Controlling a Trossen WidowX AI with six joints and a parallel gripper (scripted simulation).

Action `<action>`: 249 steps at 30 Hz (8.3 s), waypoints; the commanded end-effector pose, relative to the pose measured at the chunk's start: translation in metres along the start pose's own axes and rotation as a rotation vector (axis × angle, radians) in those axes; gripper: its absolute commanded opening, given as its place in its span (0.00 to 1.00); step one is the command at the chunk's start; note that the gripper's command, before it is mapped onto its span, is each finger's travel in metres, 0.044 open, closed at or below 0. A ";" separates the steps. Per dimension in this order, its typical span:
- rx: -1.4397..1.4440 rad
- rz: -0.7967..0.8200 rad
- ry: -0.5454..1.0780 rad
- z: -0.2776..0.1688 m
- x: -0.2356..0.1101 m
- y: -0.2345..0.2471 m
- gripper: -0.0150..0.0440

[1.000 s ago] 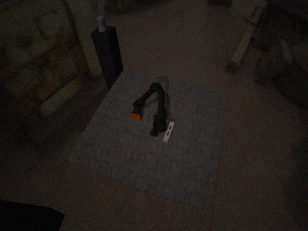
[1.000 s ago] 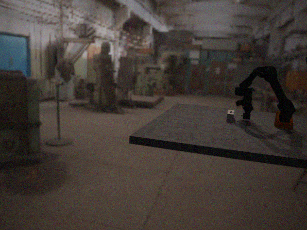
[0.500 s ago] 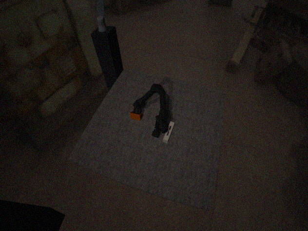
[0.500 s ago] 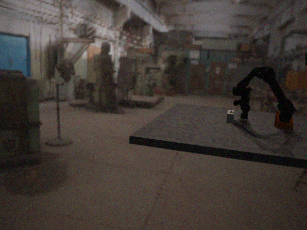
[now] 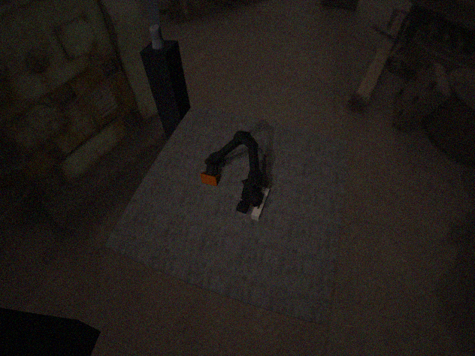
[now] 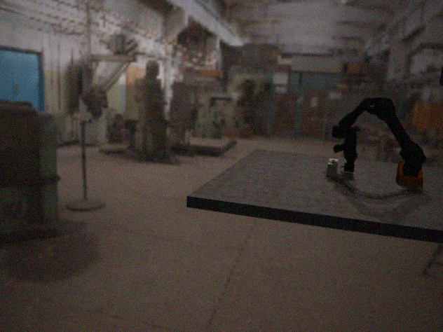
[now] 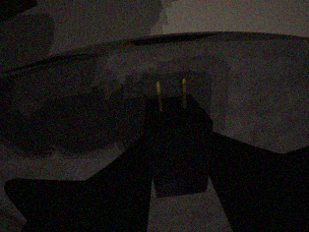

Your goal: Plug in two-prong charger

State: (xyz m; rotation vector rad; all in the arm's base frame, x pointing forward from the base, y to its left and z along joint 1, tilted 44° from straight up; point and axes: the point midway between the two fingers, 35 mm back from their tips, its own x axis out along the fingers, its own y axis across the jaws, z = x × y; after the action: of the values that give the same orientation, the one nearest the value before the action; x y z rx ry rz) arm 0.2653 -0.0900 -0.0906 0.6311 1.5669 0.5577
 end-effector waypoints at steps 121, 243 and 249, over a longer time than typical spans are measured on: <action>0.019 0.007 0.000 0.027 0.000 -0.001 0.25; 0.019 0.007 0.000 0.043 -0.005 -0.001 0.25; 0.019 0.007 0.000 0.043 -0.006 -0.001 0.25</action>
State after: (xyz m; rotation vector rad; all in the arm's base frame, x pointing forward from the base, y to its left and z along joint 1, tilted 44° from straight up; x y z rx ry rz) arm 0.3020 -0.0913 -0.0932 0.6594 1.5992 0.5522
